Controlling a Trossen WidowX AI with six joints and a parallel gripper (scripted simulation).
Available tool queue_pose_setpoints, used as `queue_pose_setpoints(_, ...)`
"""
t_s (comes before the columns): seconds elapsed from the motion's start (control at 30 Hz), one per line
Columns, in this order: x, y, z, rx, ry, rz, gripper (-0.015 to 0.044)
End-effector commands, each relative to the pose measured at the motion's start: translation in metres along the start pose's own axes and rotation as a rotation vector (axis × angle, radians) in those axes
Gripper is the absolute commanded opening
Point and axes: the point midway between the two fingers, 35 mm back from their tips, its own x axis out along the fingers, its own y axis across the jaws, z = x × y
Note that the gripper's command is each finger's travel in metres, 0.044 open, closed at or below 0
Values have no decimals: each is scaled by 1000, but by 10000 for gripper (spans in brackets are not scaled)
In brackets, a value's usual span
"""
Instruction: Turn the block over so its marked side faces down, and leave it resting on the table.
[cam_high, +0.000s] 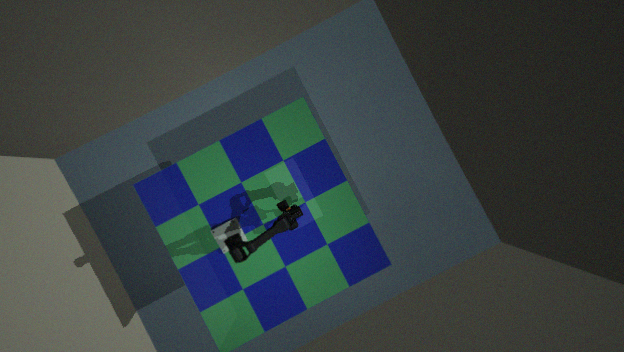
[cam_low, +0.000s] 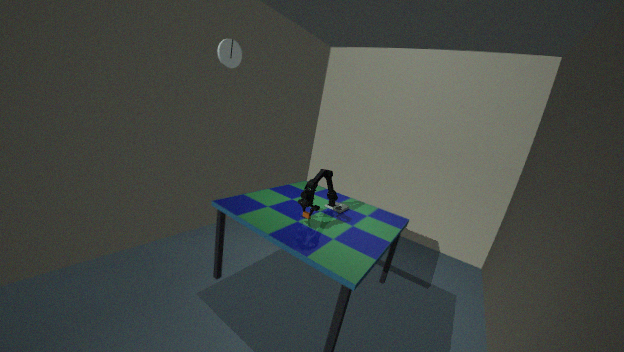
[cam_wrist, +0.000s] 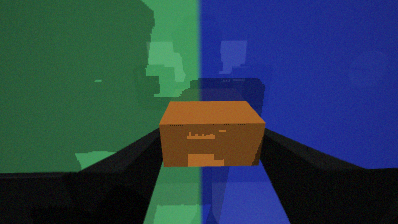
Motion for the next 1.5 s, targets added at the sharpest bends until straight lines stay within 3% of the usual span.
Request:
queue_pose_setpoints(0.0, -7, 0, 0, -6, 2, 2, 64)
queue_pose_setpoints(0.1, -24, 0, 0, -6, 2, 2, 0)
queue_pose_setpoints(0.37, -27, 0, 1, -6, -18, 3, 0)
queue_pose_setpoints(1.47, -16, 1, -1, -6, -464, 5, 0)
